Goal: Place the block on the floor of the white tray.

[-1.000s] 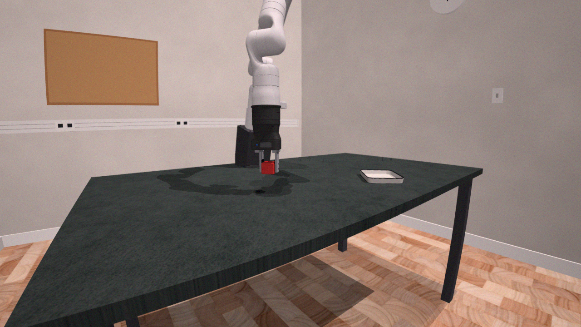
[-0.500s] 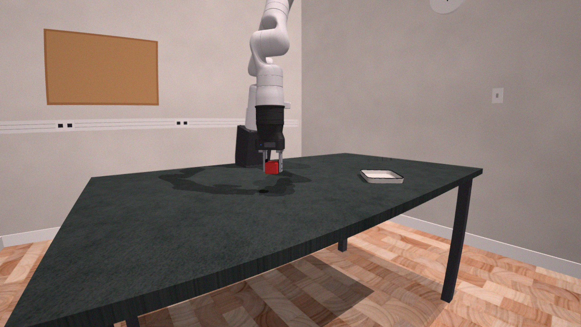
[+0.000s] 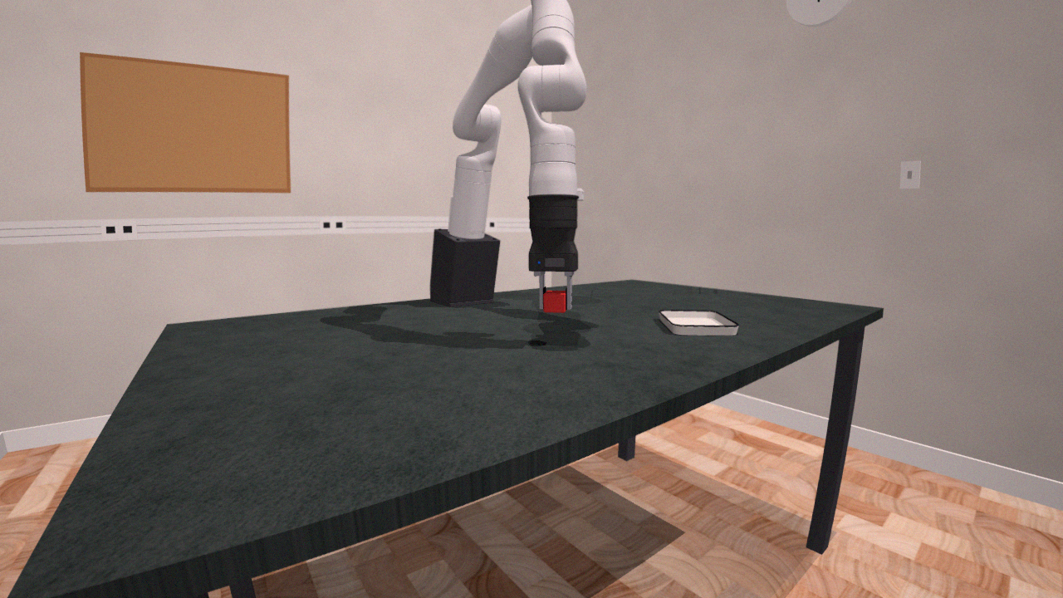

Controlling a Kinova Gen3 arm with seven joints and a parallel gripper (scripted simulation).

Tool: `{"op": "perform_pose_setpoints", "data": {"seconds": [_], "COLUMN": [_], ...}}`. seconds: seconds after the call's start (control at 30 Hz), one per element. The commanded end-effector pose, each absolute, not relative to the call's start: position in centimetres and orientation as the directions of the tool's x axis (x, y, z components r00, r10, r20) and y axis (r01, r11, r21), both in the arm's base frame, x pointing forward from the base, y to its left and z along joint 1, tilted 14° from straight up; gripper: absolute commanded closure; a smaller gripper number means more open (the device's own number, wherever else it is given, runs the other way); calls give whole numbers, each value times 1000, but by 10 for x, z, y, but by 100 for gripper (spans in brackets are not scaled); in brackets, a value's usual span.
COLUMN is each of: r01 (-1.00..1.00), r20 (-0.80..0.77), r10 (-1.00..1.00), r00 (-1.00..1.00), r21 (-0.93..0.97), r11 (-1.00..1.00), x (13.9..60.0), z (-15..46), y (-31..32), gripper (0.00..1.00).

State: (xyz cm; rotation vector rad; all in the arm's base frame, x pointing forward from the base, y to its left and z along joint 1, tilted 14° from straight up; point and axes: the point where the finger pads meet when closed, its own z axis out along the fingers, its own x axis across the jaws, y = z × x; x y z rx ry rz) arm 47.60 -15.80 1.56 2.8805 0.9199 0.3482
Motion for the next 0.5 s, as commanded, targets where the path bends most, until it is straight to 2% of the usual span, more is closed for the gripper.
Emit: {"op": "perform_pose_setpoints", "data": {"seconds": [0.0, 0.07, 0.13, 0.47], "r01": [557, 557, 557, 557], "r20": [179, 179, 179, 179], "r10": [580, 580, 580, 580], "r00": [795, 795, 795, 795], "r21": [165, 165, 165, 165], "r11": [-814, -814, -814, -814], "x": [494, 503, 503, 547], "z": [19, 20, 20, 27], "y": [-106, -80, -80, 55], "gripper": [100, 100, 100, 100]}}
